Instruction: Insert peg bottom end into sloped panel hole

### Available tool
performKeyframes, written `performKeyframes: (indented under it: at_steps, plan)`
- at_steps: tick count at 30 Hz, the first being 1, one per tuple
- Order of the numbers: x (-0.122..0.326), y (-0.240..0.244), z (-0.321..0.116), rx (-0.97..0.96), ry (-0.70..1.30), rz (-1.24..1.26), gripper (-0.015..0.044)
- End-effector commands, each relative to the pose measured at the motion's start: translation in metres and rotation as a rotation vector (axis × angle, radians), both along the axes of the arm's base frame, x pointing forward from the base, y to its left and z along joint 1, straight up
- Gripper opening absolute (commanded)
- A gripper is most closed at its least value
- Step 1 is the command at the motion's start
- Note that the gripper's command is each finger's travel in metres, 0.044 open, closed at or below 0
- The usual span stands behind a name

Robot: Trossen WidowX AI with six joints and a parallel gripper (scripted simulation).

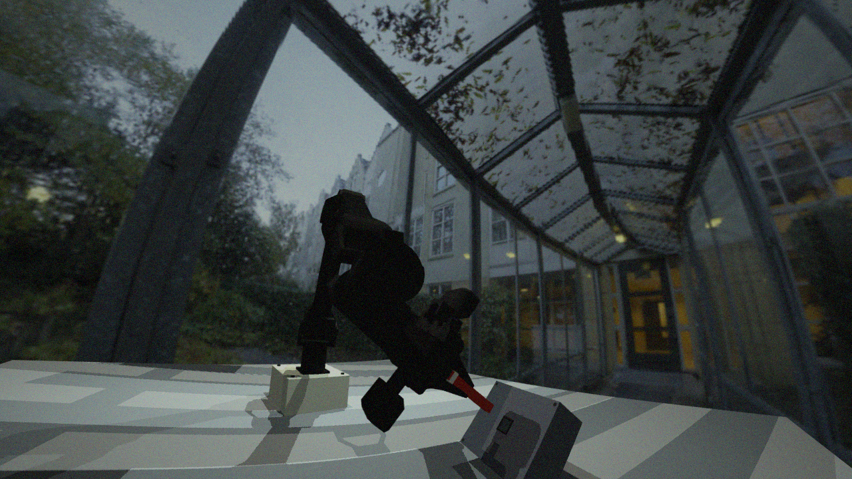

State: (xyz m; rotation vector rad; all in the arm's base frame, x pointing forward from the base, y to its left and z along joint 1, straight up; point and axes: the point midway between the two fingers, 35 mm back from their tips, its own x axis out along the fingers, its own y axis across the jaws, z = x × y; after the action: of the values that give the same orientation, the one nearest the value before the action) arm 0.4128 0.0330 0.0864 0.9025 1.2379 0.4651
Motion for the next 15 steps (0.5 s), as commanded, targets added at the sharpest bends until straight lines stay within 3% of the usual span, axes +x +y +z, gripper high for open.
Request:
performKeyframes:
  at_steps: [1, 15]
  plan:
    - [-0.0001, 0.0027, -0.0071, 0.012, 0.015, -0.002, 0.0]
    - [0.0025, 0.0081, -0.0111, 0.013, 0.013, -0.005, 0.0]
